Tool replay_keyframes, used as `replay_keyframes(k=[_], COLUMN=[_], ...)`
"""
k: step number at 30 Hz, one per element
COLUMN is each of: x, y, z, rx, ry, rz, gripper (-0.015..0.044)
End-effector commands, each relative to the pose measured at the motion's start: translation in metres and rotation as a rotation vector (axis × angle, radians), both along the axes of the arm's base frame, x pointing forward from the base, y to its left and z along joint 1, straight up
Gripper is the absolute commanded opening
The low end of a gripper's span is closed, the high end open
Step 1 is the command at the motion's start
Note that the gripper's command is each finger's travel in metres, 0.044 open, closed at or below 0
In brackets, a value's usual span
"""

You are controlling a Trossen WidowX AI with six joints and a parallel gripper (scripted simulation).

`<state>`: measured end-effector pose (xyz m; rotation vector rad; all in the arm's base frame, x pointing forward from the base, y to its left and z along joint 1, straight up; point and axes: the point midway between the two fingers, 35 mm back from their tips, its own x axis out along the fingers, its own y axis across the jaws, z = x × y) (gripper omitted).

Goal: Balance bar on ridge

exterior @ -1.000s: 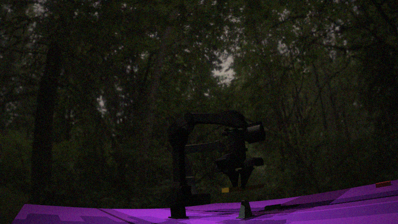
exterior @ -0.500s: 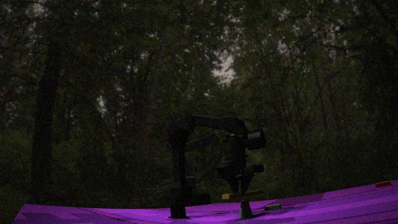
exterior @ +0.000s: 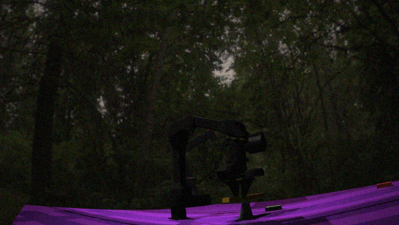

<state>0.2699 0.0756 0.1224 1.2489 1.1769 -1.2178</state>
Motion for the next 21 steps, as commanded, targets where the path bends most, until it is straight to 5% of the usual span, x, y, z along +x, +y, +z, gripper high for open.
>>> replay_keyframes(k=[1, 21], x=[0.0000, 0.0000], y=[0.0007, 0.0007], z=[0.0001, -0.0016], rx=[0.004, 0.004], ry=[0.000, 0.000], rz=[-0.004, -0.004], gripper=[0.0000, 0.0000])
